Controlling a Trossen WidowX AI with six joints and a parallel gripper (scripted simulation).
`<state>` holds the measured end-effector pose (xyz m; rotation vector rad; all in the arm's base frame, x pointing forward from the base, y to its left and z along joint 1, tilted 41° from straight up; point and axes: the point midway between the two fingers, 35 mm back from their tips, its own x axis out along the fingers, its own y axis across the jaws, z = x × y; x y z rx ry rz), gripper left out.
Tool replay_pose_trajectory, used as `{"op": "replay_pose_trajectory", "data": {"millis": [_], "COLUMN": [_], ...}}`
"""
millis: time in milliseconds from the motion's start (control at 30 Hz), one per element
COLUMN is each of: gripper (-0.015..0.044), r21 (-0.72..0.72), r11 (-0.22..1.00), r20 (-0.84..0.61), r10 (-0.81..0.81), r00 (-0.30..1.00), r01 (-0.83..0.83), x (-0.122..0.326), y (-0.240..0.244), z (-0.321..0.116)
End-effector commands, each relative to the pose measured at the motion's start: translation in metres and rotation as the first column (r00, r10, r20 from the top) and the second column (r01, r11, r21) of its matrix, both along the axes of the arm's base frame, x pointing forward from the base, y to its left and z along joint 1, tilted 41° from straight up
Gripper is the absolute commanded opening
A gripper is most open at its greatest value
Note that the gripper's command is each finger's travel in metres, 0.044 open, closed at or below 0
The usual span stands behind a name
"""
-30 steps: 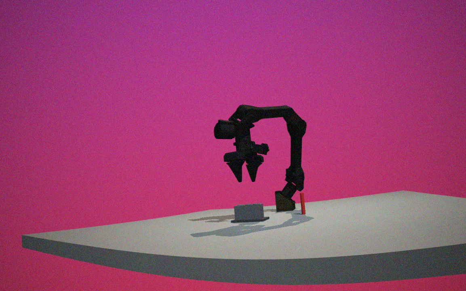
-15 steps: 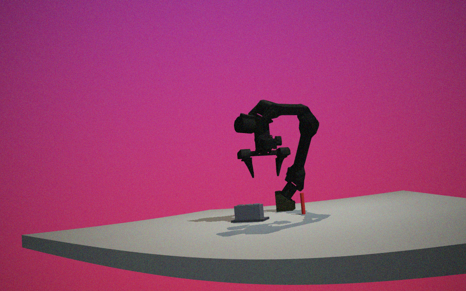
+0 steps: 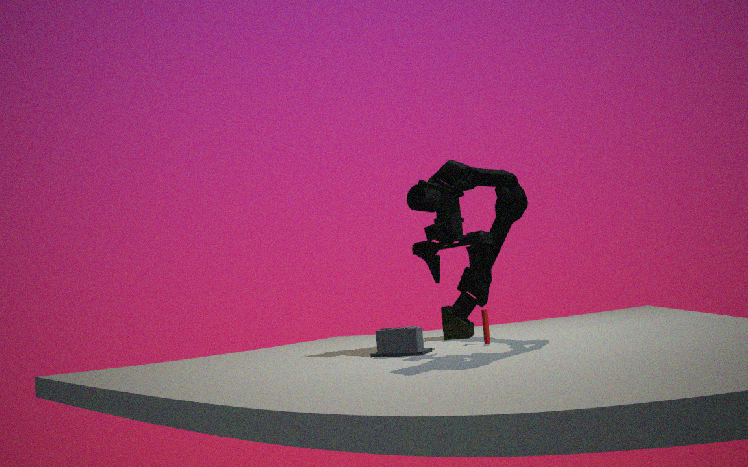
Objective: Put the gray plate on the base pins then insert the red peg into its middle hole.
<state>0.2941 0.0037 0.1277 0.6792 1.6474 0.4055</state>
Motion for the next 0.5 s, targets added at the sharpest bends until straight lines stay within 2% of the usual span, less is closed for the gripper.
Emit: {"op": "replay_pose_trajectory", "data": {"millis": [0,67,467], "gripper": [0.0440,0.0440,0.0440], "r21": [-0.176,-0.204,-0.204], "r11": [0.840,0.812,0.812], "r20": [-0.438,-0.466,-0.466], "r10": [-0.534,-0.572,-0.572], "r00": [0.723,0.675,0.675], "r01": [0.513,0.547,0.547], "x": [-0.0482,-0.0510,-0.0473], "y": [0.0380,0.0397,0.0389], "z": [0.0265,0.0275,0.0262]}}
